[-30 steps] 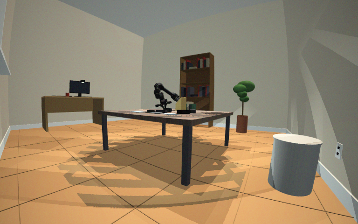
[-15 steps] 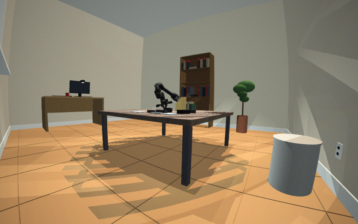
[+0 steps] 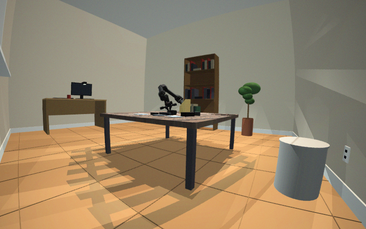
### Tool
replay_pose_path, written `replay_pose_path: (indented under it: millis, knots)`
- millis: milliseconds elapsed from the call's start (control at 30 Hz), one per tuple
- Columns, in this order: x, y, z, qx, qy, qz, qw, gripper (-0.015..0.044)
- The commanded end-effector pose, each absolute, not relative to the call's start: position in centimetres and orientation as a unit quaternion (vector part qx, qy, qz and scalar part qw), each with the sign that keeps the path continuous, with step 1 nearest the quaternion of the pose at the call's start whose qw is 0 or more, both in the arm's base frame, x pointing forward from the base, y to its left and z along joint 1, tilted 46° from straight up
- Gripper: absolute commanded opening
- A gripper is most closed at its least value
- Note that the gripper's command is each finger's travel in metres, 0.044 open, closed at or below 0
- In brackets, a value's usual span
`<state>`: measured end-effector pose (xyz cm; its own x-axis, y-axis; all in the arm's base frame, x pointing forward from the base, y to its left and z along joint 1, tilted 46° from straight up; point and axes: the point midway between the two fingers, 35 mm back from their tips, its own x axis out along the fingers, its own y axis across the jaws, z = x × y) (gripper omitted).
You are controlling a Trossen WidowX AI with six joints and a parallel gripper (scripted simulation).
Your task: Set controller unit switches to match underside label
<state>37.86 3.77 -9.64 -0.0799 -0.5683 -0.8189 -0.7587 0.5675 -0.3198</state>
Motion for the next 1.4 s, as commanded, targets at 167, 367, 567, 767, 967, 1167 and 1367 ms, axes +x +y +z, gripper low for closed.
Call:
replay_pose_path:
  millis: [167,367,567,767,967,1167,1367]
  knots:
    - [36.7,3.9,-10.3,-0.452,0.736,0.099,0.494,0.0]
    - [36.6,3.9,-10.5,-0.452,0.736,0.099,0.494,0.0]
    - [39.0,4.5,-6.7,-0.454,0.732,0.097,0.499,0.0]
    - [40.2,4.9,-3.1,-0.452,0.735,0.099,0.495,0.0]
    - [39.3,6.0,-4.3,-0.475,0.737,0.128,0.463,0.0]
    - [37.6,7.7,-6.4,-0.512,0.737,0.176,0.405,0.0]
    - [37.7,7.4,-6.7,-0.513,0.737,0.178,0.403,0.0]
